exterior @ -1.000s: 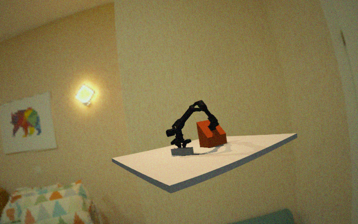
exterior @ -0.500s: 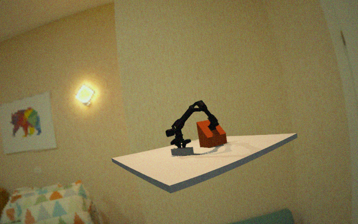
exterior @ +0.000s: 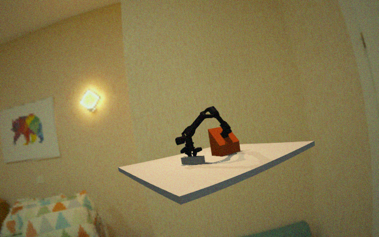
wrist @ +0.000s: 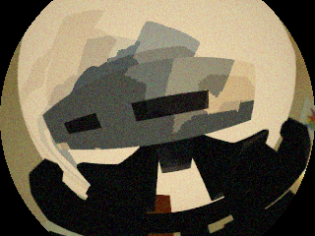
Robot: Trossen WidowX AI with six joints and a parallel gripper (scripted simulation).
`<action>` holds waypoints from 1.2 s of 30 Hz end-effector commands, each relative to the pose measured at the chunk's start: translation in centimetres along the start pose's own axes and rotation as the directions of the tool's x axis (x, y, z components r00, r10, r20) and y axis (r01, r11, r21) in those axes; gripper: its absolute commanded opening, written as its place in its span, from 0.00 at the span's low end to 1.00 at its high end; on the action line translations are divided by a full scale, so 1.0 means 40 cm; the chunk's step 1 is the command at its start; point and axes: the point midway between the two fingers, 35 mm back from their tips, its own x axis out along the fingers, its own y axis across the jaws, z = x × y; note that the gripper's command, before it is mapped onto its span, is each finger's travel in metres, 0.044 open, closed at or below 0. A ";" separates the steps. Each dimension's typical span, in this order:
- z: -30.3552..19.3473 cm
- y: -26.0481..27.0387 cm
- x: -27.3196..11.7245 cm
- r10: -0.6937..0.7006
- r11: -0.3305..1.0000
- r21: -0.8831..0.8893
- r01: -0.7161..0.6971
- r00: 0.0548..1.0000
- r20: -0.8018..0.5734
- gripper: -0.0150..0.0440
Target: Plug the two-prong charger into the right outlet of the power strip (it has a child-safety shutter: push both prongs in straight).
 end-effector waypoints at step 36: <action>0.019 0.000 -0.002 -0.006 1.000 -0.028 0.007 1.000 0.025 0.25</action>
